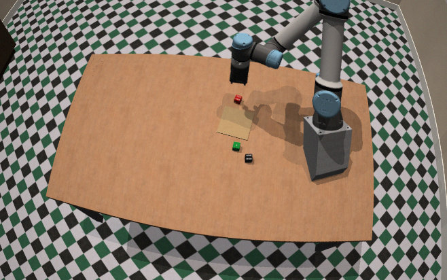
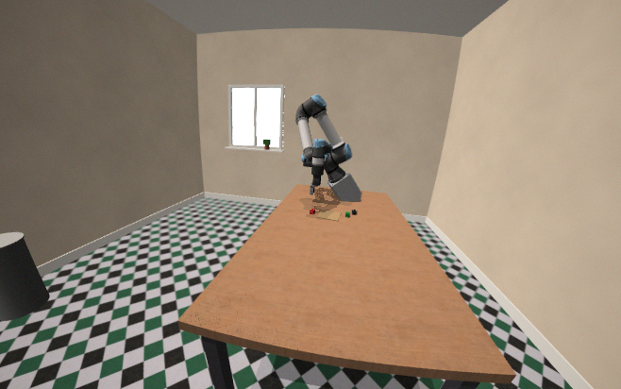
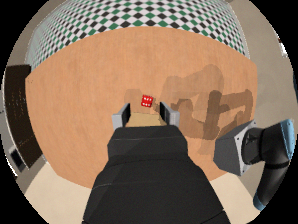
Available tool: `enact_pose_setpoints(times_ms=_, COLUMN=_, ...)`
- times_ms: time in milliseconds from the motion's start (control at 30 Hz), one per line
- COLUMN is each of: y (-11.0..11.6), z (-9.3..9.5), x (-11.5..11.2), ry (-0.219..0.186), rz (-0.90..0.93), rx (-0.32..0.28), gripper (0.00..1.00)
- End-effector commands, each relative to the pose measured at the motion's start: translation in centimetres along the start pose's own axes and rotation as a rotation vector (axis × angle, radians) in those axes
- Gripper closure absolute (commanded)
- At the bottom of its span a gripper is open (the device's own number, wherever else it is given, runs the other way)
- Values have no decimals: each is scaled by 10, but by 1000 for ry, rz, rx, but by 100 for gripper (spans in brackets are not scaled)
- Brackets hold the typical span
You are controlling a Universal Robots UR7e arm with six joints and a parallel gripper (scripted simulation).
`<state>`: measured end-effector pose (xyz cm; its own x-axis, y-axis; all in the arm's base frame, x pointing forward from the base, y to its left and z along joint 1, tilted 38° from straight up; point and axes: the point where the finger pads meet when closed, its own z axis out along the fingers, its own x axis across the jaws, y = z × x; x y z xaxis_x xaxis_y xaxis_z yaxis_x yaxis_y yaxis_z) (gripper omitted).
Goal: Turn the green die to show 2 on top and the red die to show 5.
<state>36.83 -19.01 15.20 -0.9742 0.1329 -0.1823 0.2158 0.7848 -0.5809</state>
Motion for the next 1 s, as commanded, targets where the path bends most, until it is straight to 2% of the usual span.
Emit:
enact_pose_setpoints(times_ms=0, y=0, z=2, x=0, ry=-1, rz=0, rx=0, gripper=0)
enact_pose_setpoints(times_ms=233, y=0, z=14, x=0, ry=-1, rz=0, rx=0, gripper=0)
enact_pose_setpoints(times_ms=567, y=0, z=59, x=0, ry=-1, rz=0, rx=0, gripper=0)
enact_pose_setpoints(times_ms=633, y=0, z=59, x=0, ry=-1, rz=0, rx=0, gripper=0)
enact_pose_setpoints(times_ms=967, y=0, z=94, x=0, ry=-1, rz=0, rx=0, gripper=0)
